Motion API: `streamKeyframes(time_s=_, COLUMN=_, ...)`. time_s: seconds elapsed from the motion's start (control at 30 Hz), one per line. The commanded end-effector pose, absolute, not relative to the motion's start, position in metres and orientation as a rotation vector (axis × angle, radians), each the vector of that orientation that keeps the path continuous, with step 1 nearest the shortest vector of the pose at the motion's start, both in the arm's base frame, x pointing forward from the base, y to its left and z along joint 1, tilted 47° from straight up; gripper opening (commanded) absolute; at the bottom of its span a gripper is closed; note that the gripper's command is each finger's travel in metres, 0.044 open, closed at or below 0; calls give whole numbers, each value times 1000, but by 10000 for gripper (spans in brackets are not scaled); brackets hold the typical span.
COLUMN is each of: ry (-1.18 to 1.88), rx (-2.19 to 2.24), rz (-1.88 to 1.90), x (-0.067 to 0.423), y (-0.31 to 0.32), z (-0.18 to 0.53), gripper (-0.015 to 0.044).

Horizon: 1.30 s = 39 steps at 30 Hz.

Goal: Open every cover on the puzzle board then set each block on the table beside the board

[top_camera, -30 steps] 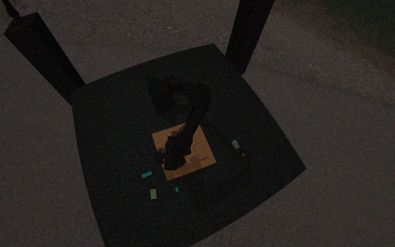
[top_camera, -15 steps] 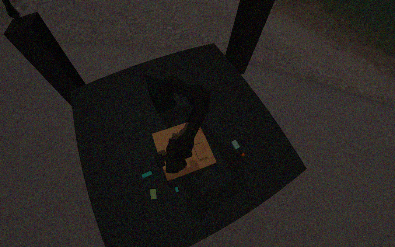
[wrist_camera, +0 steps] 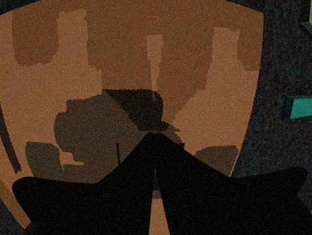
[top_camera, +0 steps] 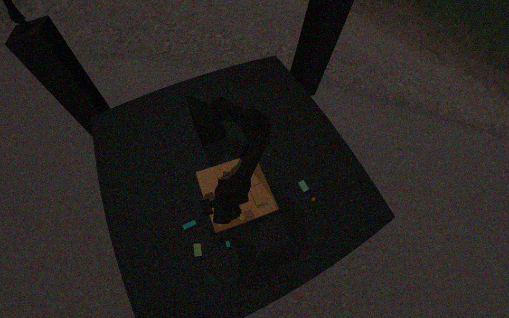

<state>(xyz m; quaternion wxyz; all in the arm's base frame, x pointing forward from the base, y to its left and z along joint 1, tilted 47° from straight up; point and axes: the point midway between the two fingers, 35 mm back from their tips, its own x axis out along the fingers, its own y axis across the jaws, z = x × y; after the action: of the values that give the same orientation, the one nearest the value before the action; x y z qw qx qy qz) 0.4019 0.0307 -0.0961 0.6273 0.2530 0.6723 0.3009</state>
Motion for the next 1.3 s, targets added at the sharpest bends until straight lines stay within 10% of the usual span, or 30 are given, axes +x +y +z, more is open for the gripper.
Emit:
streamKeyframes(time_s=0.0, ry=1532, rx=578, rz=689, x=405, y=25, z=-92, gripper=0)
streamKeyframes(time_s=1.27, ry=1733, rx=985, rz=259, x=360, y=17, z=-36, gripper=0)
